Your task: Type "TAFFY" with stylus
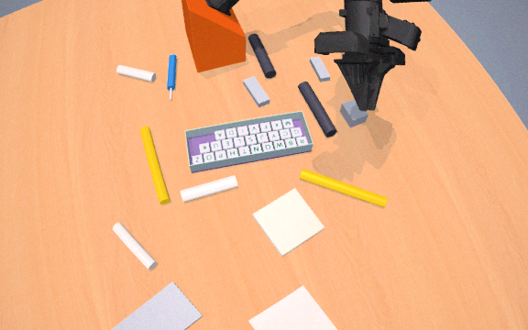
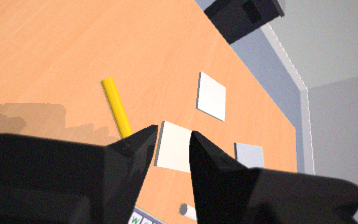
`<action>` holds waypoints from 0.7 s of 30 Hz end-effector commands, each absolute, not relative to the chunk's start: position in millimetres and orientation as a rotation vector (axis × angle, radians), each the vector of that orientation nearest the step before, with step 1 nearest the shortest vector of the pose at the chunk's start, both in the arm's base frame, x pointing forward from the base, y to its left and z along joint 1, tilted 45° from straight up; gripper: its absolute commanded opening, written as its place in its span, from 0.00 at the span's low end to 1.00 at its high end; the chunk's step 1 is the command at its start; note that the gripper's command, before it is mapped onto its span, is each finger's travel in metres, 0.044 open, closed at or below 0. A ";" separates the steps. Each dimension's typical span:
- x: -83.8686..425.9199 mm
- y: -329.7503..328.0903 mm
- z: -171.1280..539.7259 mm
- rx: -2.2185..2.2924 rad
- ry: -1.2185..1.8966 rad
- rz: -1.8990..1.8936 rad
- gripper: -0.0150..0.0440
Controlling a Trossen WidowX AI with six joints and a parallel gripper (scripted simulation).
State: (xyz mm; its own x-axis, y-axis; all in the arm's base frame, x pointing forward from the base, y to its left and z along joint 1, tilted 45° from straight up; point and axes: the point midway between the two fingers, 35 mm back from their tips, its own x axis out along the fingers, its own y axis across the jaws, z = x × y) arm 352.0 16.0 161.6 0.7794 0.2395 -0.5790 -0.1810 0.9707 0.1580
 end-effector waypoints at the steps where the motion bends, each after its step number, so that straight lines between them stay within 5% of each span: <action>1: 345.9 23.3 111.3 0.197 0.873 0.314 0.29; 11: 299.7 46.2 19.1 0.687 1.443 0.488 0.25; 21: 296.7 47.6 15.6 0.728 1.474 0.494 0.25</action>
